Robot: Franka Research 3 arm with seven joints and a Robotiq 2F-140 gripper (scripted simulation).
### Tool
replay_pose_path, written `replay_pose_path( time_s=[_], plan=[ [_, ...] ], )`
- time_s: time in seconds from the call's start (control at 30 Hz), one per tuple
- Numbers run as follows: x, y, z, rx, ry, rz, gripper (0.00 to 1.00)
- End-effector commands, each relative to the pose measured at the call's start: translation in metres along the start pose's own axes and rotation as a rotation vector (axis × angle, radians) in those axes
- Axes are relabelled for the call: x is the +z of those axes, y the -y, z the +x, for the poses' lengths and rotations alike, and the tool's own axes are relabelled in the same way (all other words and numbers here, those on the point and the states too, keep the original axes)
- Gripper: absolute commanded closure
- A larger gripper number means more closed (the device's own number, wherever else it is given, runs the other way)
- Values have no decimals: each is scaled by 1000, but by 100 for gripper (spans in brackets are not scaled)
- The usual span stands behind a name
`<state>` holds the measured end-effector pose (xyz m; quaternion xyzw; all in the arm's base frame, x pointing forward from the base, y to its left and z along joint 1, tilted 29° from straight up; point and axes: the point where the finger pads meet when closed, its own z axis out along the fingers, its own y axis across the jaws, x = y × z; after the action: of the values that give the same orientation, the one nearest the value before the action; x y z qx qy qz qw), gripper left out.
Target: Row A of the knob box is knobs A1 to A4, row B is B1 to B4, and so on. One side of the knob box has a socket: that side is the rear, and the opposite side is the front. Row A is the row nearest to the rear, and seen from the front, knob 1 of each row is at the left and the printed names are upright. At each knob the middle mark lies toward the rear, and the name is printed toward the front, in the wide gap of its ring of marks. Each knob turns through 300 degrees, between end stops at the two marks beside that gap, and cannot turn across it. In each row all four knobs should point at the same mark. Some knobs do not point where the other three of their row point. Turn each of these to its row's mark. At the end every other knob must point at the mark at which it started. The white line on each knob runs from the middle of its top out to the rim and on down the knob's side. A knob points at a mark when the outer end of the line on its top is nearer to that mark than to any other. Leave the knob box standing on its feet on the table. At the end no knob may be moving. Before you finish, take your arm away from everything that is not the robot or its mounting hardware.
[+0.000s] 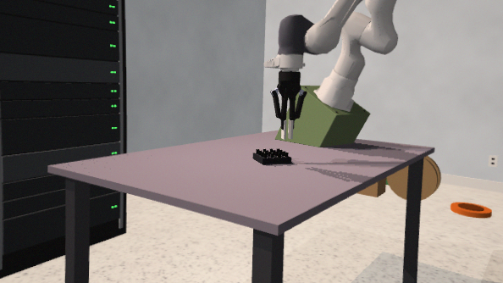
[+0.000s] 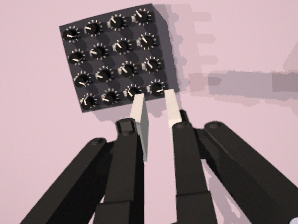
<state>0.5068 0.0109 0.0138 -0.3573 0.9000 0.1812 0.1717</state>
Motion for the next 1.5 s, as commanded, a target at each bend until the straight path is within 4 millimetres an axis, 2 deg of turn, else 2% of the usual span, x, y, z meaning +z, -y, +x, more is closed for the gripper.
replay_pose_path(
  time_s=[0.0, 1.47],
  plan=[
    [2, -1, -1, 3, 0, -2, 88],
    [42, -1, -1, 3, -1, -2, 88]
  ],
)
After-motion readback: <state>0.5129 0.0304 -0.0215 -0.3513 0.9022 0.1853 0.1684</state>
